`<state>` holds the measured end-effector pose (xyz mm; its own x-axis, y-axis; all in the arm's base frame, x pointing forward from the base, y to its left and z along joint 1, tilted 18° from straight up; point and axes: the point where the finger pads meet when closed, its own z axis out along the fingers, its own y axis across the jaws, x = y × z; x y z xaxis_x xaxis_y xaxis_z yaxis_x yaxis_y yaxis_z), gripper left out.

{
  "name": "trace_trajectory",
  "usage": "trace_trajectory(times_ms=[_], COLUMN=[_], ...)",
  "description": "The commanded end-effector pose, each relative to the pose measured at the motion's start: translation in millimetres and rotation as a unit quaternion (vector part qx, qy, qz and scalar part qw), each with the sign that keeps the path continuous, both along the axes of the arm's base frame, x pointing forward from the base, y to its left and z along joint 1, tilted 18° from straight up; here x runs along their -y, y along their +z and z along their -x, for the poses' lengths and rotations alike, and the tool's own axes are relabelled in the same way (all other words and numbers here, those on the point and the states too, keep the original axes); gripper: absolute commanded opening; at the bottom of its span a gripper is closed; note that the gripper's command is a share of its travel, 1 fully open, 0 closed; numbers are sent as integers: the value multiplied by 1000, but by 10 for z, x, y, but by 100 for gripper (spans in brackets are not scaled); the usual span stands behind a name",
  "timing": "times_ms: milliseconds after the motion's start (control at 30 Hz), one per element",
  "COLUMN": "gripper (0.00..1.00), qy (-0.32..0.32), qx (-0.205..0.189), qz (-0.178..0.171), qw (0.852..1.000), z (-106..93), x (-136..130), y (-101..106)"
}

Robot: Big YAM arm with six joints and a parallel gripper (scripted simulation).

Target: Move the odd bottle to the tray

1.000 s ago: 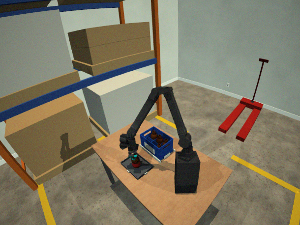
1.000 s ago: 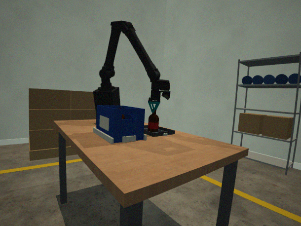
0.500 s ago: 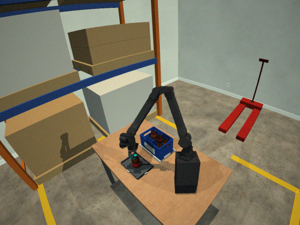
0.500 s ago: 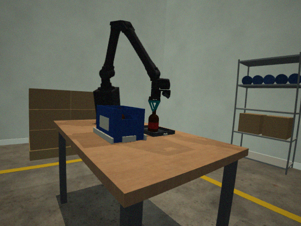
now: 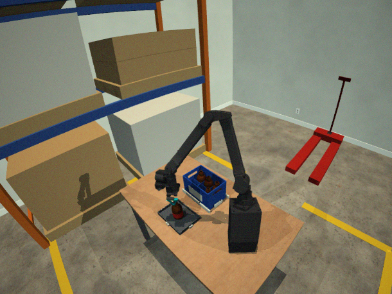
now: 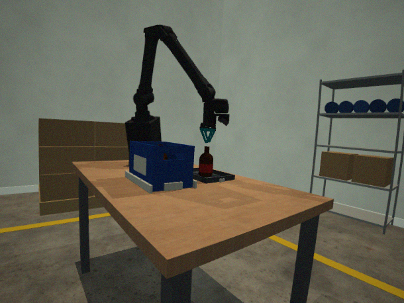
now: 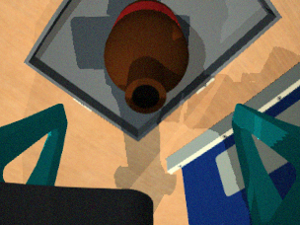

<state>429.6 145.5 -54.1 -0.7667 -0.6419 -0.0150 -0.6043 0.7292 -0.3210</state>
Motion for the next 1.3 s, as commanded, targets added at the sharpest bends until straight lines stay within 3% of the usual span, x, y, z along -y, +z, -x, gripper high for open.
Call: trace_trajectory(times_ms=[0,33,133,300,400,567,767,867,1167,1200,1267], gripper=[100,100,100,100,100,100,100,100,100,0,0], qy=[-1,-8,-1,-1,-1,-4,-1,-6,-4,-4,-4], qx=[16,0,9,18,19,1,16,0,3,3,3], qz=[-9,-1,-5,-10,-10,0,-9,0,-1,-1,-1], qw=[1000,1000,1000,1000,1000,1000,1000,1000,1000,1000,1000], z=[-126,-95,-24,-93,-80,39,-23,24,54,54,54], x=[-144,-68,-129,-208,-222,-153,-243,-173,-183,-182,-182], y=[172,35,225,412,479,389,595,460,513,513,513])
